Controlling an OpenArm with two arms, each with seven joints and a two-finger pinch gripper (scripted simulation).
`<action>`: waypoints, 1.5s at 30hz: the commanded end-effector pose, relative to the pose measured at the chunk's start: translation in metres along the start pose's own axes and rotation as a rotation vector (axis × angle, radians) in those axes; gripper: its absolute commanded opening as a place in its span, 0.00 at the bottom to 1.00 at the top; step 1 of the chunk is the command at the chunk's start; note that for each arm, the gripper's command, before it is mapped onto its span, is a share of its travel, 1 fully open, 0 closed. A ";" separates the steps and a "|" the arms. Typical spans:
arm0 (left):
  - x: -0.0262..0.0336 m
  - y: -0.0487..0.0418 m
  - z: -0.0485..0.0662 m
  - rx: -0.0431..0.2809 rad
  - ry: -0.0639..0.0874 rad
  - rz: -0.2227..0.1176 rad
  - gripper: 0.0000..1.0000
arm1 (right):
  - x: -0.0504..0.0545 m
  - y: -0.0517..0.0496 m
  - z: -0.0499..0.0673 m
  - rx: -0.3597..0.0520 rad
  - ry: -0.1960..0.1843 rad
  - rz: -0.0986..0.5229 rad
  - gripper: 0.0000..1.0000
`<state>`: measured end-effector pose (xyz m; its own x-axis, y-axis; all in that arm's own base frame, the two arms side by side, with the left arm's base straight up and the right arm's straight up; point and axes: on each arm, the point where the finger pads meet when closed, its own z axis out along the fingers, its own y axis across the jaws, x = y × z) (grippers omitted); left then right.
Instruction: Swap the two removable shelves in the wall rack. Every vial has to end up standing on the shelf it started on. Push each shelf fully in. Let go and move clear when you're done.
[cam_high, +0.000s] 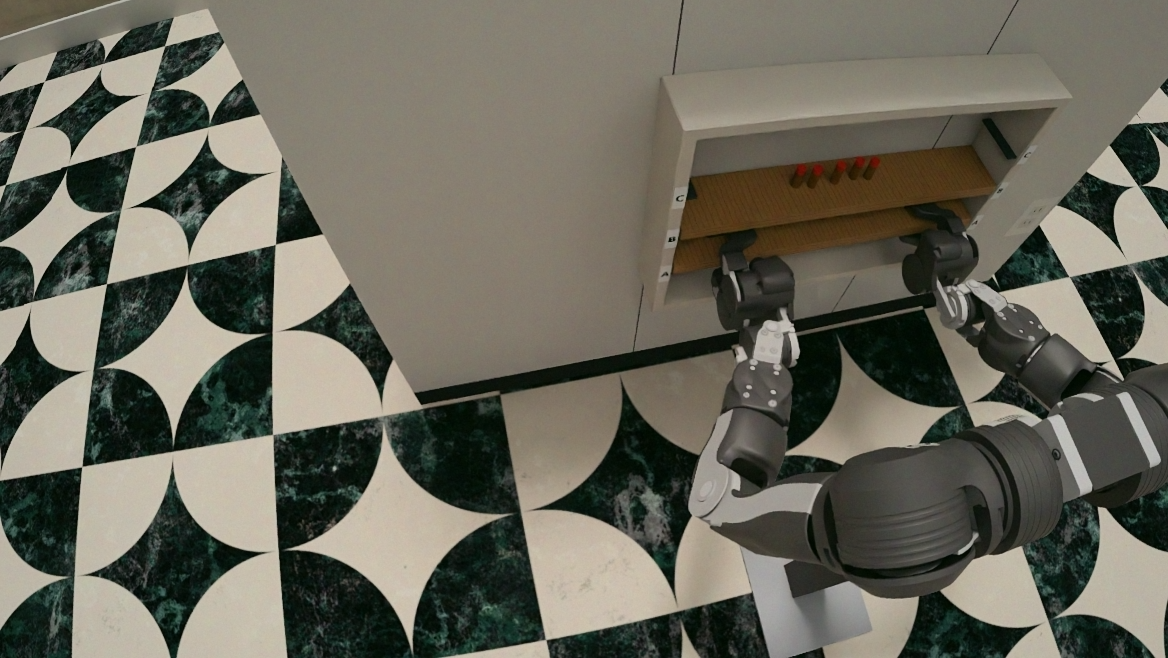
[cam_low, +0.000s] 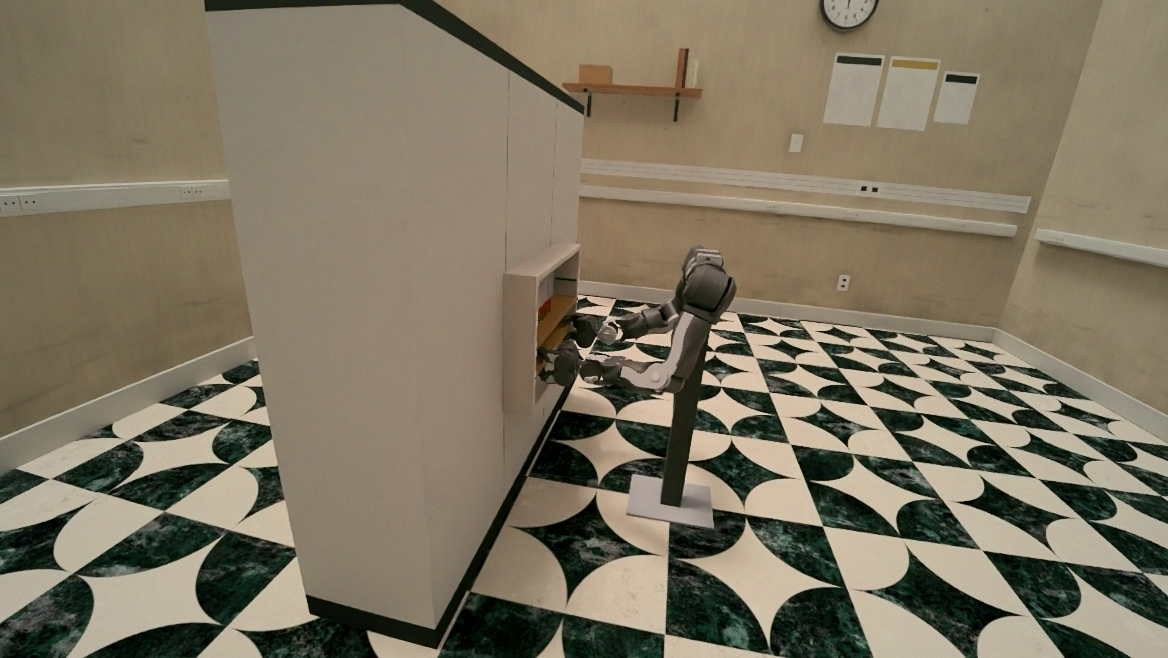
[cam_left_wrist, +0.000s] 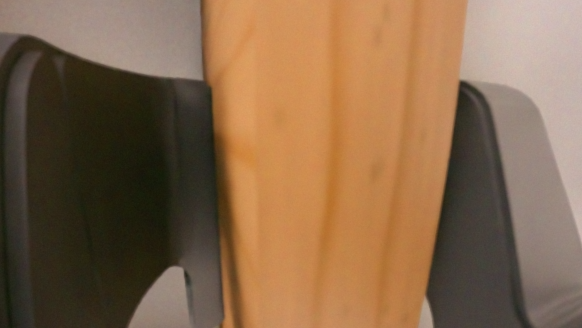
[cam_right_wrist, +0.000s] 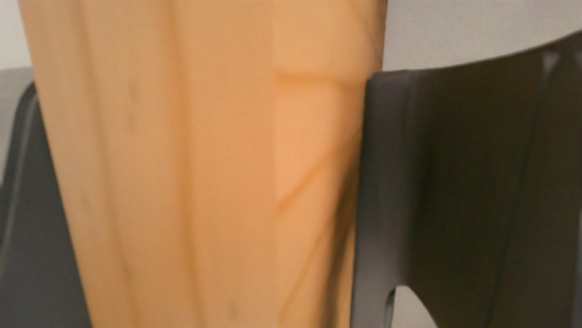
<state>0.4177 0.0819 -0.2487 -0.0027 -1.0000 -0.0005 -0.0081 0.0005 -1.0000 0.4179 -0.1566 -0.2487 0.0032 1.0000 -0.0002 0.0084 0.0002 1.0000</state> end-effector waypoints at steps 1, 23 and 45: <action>-0.0004 -0.0038 0.001 0.008 -0.003 -0.001 0.00 | 0.001 0.004 0.000 -0.008 0.003 0.000 0.00; -0.0004 -0.0129 0.000 0.008 -0.003 -0.001 0.00 | 0.001 0.013 0.000 -0.008 0.003 0.000 0.00; -0.0004 -0.0191 -0.010 0.008 -0.003 -0.001 0.00 | 0.001 0.019 -0.010 -0.008 0.003 0.000 0.00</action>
<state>0.4075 0.0829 -0.2377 -0.0018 -1.0000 0.0012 -0.0279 -0.0012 -0.9996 0.4070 -0.1556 -0.2380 0.0009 1.0000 0.0002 0.0287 -0.0002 0.9996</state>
